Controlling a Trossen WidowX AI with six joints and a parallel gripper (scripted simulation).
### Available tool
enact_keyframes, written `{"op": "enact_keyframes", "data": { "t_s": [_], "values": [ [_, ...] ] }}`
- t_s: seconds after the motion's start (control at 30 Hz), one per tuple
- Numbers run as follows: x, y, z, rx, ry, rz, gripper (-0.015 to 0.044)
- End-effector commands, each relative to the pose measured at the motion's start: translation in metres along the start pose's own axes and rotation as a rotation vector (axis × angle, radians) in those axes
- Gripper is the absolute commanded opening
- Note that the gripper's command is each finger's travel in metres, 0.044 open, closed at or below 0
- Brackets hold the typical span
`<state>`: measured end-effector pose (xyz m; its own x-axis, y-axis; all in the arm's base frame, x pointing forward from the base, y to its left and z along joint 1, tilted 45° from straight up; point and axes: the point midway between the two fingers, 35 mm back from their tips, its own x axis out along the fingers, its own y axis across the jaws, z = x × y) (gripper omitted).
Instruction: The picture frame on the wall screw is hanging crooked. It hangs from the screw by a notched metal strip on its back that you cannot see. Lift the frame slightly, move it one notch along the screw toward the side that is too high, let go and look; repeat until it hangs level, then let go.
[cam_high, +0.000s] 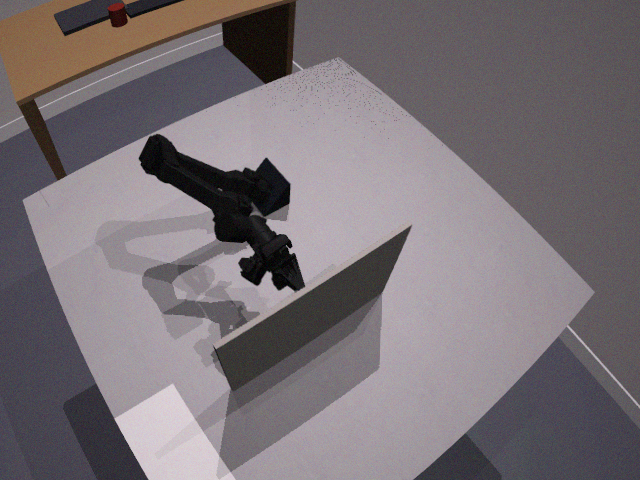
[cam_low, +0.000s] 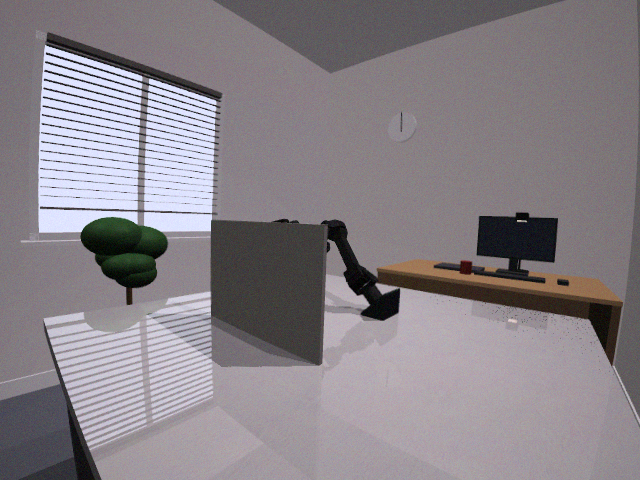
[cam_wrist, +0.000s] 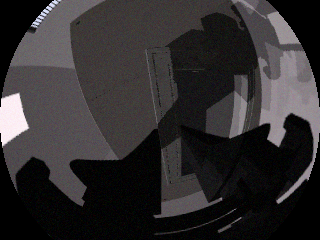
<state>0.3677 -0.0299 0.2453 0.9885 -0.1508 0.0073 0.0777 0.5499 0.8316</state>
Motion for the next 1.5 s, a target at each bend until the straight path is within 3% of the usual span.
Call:
{"op": "enact_keyframes", "data": {
  "t_s": [0.0,1.47],
  "values": [
    [-0.0001,0.0023,-0.0011,-0.002,0.002,0.010,0.0000],
    [0.0000,-0.0048,-0.0007,-0.002,0.002,0.010,0.0000]
  ]
}}
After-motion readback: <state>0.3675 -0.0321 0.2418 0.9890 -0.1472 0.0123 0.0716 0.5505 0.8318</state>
